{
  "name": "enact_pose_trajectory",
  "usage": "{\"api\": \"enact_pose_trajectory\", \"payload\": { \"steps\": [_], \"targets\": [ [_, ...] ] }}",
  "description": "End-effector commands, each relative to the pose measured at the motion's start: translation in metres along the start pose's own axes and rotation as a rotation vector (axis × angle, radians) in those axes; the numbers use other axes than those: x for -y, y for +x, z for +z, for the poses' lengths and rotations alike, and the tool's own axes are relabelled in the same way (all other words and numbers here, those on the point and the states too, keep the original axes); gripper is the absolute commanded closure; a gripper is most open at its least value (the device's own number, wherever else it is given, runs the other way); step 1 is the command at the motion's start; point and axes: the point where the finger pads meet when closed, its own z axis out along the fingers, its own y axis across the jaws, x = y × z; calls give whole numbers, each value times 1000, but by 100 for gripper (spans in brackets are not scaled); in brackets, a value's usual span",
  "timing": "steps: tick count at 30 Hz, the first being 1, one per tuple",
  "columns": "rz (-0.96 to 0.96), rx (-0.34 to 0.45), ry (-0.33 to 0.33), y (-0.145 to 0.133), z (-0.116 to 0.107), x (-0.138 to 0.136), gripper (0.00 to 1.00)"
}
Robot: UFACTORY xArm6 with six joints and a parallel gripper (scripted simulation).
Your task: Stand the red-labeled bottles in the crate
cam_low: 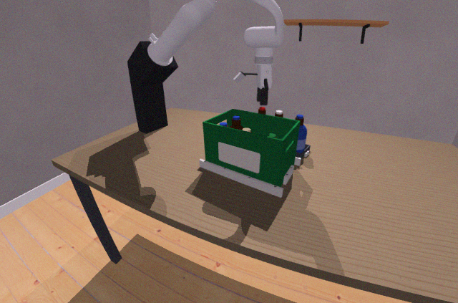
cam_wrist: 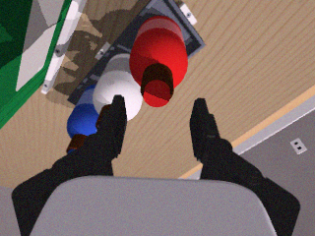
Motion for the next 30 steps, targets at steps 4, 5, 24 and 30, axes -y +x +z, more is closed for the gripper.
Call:
{"api": "enact_pose_trajectory", "payload": {
  "steps": [4, 5, 24, 30],
  "targets": [
    [0, 2, 0, -1, 0, 0, 35],
    [0, 2, 0, -1, 1, 0, 35],
    [0, 2, 0, -1, 16, 0, 35],
    [0, 2, 0, -1, 23, 0, 35]
  ]
}}
